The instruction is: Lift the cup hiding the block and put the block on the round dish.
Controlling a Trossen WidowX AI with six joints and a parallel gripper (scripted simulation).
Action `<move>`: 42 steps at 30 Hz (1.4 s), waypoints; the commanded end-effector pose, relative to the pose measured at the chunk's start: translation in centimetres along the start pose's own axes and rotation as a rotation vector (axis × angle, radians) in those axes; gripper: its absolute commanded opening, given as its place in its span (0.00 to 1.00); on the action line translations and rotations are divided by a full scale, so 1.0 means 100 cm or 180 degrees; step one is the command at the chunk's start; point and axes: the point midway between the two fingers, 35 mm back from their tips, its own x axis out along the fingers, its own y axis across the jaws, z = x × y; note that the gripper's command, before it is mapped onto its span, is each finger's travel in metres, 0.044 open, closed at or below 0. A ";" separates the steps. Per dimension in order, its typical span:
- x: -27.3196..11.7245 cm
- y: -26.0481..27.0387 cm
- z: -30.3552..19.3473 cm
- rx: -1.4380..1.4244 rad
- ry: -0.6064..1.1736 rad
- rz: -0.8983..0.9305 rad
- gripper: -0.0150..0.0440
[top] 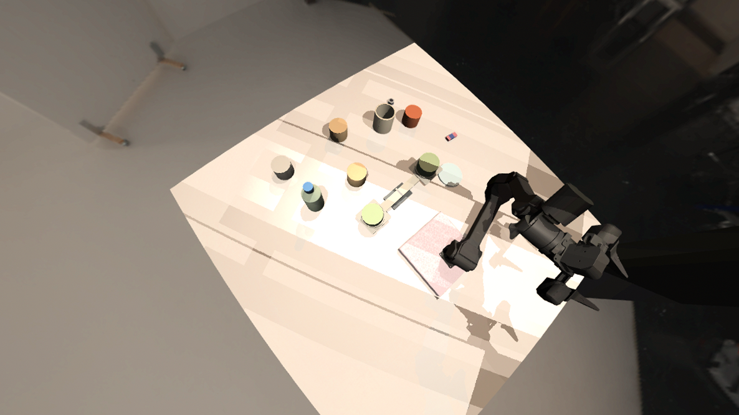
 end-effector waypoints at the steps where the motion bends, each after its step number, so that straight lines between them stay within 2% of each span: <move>1: 0.000 -0.001 0.000 0.0006 -0.0005 -0.0012 0.98; 2: 0.001 -0.004 0.001 0.0024 -0.0022 -0.0048 1.00; 10: 0.001 -0.043 0.013 0.0152 -0.0262 -0.0602 1.00; 19: -0.012 -0.095 0.029 0.0078 -0.0571 -0.1465 1.00; 30: -0.053 -0.155 0.043 0.0020 -0.0889 -0.2605 1.00; 42: -0.099 -0.195 0.045 0.0216 -0.1166 -0.3400 1.00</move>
